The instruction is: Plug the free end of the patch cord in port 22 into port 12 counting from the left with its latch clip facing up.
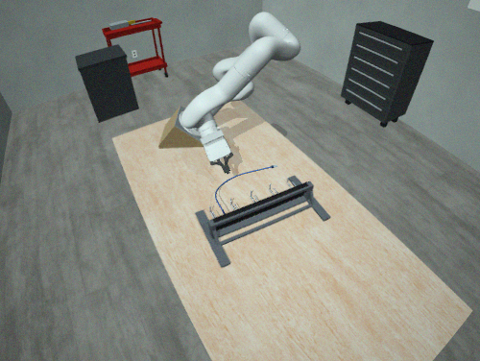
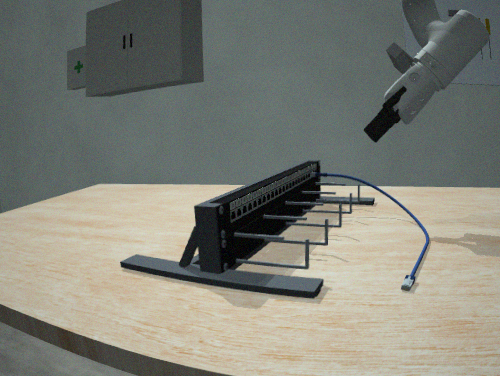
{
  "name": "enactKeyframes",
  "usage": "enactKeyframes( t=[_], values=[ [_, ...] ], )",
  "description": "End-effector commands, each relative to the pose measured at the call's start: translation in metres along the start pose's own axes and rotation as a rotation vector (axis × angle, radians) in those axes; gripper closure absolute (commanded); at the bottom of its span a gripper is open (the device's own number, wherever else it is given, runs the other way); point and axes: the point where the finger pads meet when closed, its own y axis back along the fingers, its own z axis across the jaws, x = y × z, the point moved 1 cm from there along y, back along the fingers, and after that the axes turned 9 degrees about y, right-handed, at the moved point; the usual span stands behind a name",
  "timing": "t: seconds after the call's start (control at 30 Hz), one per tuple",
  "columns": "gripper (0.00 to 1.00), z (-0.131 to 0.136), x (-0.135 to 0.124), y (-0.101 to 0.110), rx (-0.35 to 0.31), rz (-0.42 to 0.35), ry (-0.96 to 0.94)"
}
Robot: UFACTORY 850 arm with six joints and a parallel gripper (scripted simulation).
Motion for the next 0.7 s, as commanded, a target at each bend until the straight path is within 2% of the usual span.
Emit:
enactKeyframes(
  t=[0.0,0.1,0.17,0.6,0.67],
  values=[
    [1.0,-0.025,-0.009,-0.013,0.031,-0.091,-0.136],
    [1.0,-0.029,-0.011,-0.015,0.034,-0.105,-0.157],
    [1.0,-0.044,-0.019,-0.021,0.04,-0.16,-0.236],
    [1.0,-0.094,-0.046,-0.036,0.009,-0.344,-0.493],
    [1.0,-0.094,-0.046,-0.036,0.009,-0.344,-0.493]
  ],
)
